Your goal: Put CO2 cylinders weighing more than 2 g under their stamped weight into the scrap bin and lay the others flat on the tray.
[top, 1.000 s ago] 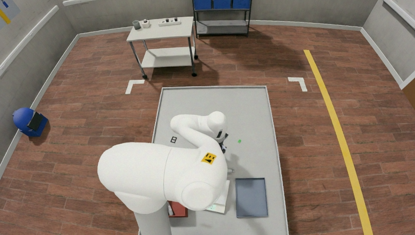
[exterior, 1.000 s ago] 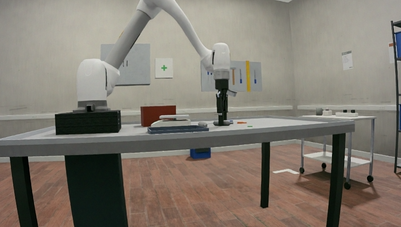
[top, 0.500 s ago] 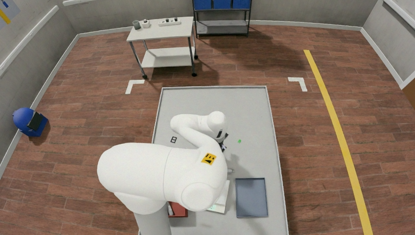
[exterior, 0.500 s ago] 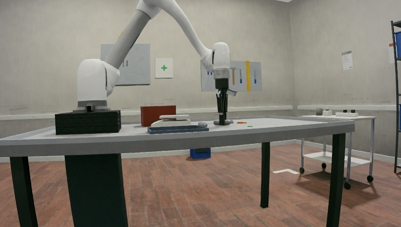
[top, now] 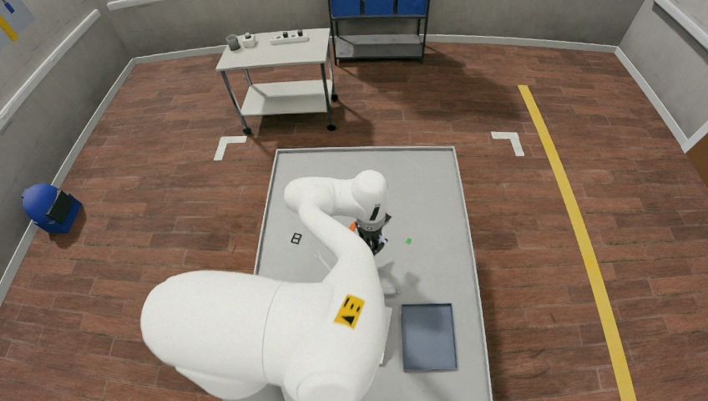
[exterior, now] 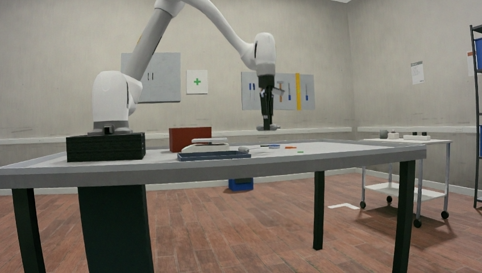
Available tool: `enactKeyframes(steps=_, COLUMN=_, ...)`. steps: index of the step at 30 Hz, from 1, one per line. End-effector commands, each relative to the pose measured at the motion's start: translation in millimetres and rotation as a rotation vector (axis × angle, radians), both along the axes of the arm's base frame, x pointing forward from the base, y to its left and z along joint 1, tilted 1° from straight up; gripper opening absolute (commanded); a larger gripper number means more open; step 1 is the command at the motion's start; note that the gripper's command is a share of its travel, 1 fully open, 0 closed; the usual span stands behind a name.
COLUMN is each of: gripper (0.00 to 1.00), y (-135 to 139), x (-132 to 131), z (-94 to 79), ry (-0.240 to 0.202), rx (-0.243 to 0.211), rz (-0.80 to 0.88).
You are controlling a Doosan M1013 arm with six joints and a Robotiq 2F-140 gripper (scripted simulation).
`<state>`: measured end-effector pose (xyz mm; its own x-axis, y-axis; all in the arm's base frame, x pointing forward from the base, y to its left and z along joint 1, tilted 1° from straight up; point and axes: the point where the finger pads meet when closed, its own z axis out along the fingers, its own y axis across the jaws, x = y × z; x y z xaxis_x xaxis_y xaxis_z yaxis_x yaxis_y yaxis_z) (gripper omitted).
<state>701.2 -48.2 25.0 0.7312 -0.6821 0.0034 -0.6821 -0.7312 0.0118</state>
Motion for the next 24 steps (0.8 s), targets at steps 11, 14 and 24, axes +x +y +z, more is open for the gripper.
enactKeyframes(steps=11, gripper=0.10, y=3, x=1, z=77.1, ry=0.001, rx=0.003, rz=0.000)
enactKeyframes(steps=14, gripper=0.10, y=3, x=-2, z=74.2, ry=0.007, rx=0.003, rz=0.000)
enactKeyframes(steps=24, gripper=0.10, y=10, x=-48, z=80.2, ry=-0.002, rx=0.000, rz=-0.194)
